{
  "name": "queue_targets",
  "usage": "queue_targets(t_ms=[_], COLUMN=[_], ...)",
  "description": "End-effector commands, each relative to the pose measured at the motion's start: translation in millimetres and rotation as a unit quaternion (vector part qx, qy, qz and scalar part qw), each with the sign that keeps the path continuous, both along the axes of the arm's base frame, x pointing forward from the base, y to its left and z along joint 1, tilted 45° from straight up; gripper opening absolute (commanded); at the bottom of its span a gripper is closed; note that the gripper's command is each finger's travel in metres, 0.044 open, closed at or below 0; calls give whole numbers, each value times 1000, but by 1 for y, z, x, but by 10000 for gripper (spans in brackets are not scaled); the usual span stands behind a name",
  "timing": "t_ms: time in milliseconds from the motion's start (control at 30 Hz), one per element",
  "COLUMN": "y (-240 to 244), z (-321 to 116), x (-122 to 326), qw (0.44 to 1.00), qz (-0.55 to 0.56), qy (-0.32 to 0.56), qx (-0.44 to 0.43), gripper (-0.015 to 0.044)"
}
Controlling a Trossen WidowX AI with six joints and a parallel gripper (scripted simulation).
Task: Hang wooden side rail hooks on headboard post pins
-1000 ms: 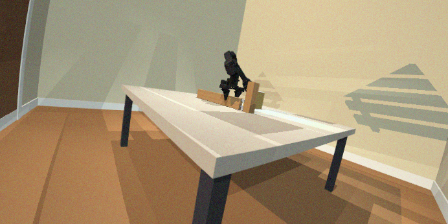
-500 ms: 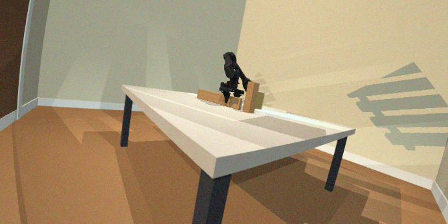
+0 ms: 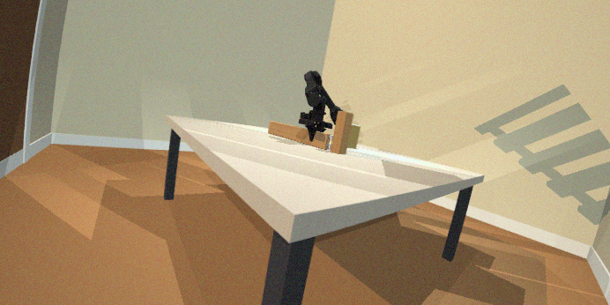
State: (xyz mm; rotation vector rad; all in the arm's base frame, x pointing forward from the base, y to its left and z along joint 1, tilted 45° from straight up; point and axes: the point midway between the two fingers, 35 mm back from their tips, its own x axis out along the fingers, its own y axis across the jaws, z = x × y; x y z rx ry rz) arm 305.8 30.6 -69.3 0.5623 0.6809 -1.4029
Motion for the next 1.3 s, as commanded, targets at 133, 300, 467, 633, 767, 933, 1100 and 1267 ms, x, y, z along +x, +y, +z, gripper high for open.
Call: queue_targets(t_ms=[133, 300, 467, 633, 767, 933, 1100, 1267], y=[0, 0, -1, -1, -1, -1, 0, 0], z=[0, 0, 0, 0, 0, 0, -1, -1], x=[0, -4, -9, -11, -13, -15, -13, -13], qw=[1000, 1000, 999, 999, 999, 999, 999, 999], qz=[3, -8, -24, -28, -28, -28, -22, -22], qy=[2, -9, -24, -28, -28, -28, -27, -27], qx=[-2, -2, -1, -1, -1, -1, -2, -2], gripper=[0, 0, 0, 0, 0, 0, 0, 0])
